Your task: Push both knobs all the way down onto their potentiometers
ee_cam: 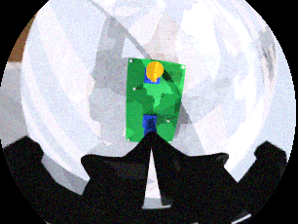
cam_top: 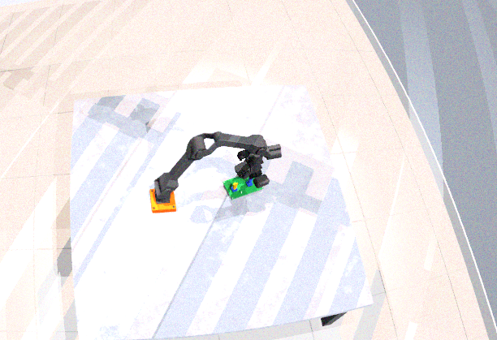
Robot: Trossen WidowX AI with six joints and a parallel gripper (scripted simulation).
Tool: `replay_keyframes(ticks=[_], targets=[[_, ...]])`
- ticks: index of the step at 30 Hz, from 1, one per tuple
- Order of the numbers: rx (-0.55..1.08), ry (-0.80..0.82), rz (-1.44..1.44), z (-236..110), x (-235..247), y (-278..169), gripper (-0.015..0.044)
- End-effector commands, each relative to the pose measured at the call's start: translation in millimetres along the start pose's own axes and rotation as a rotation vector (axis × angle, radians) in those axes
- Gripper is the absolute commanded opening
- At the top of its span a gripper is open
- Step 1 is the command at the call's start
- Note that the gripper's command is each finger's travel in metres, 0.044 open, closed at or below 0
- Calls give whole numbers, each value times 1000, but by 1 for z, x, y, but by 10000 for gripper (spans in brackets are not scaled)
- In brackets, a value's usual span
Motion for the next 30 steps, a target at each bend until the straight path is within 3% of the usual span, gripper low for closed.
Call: replay_keyframes(ticks=[1,26,30], targets=[[-13,1,5,13,1,-3,0],[-13,1,5,-23,1,-3,0],[-22,-4,1,-16,0,-2,105]])
Point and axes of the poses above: the point midway between the two fingers, 35 mm back from their tips, its own z axis out along the fingers, its own x axis across the jaws, y = z × x, the point moved 9 cm from there along -z, back along the fingers, and after that the axes turned 2 degrees about z, right-handed, at the moved point
